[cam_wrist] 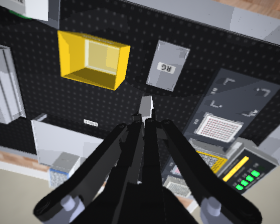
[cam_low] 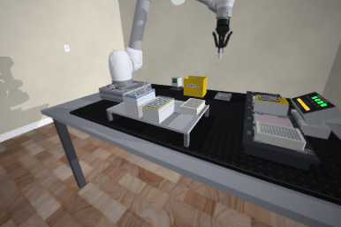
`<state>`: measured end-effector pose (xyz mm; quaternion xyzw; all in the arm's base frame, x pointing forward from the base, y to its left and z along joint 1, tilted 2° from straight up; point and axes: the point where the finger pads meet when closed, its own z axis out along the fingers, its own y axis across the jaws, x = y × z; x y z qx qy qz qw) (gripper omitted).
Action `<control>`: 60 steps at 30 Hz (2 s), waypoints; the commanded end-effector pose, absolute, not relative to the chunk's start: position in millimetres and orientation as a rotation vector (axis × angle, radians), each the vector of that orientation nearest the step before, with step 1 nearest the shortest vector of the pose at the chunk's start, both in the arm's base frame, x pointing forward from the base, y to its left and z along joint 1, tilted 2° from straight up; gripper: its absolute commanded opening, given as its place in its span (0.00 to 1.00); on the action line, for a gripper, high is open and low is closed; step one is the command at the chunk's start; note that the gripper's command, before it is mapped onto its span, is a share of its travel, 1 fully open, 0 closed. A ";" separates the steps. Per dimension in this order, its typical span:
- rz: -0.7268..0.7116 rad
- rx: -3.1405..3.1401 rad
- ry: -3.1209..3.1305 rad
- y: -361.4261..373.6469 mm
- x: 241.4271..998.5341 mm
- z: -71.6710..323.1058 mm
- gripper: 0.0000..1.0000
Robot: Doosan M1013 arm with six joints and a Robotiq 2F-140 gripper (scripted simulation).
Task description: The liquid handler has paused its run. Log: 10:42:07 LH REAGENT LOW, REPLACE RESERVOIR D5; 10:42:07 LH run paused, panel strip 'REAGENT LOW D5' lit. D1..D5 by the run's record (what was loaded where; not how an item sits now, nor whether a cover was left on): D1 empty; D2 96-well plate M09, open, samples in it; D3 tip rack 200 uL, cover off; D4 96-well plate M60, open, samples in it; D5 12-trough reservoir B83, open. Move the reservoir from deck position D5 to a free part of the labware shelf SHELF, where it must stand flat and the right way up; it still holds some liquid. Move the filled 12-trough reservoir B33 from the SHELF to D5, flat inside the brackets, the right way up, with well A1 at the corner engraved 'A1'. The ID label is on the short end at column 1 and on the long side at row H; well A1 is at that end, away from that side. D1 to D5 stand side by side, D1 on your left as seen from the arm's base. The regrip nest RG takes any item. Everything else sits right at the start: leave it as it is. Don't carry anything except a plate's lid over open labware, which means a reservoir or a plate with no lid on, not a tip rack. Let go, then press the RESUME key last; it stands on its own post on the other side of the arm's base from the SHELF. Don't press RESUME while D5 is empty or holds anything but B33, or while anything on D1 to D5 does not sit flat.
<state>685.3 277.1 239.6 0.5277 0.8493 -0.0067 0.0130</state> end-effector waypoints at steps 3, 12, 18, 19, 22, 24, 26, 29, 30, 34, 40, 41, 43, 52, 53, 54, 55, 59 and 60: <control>-0.022 1.524 2.706 274.8 654.1 243.4 0.00; -0.025 1.332 2.807 272.9 619.1 242.7 0.00; -0.029 1.161 2.883 271.3 589.2 242.0 0.00; -0.029 1.132 2.894 271.1 584.2 241.9 0.00; -0.031 1.045 2.928 270.2 569.2 241.5 0.00; -0.032 0.987 2.948 269.7 559.2 241.3 0.00; -0.032 0.987 2.948 269.7 559.2 241.3 0.00; -0.033 0.898 2.977 268.9 544.3 240.9 0.00; -0.034 0.868 2.986 268.6 539.3 240.8 0.00; -0.036 0.748 3.019 267.5 519.3 240.4 0.00; -0.039 0.566 3.060 265.9 489.4 239.7 0.00; -0.039 0.536 3.066 265.7 484.4 239.6 0.00; -0.039 0.536 3.066 265.7 484.4 239.6 0.00; -0.043 0.258 3.104 263.2 439.4 238.6 0.00; -0.043 0.227 3.107 263.0 434.5 238.4 0.00; -0.044 0.196 3.109 262.7 429.5 238.3 0.00; -0.044 0.165 3.111 262.4 424.5 238.2 0.00; -0.045 0.117 3.114 261.6 409.5 237.9 0.00; -0.045 0.117 3.114 261.6 409.5 237.9 0.00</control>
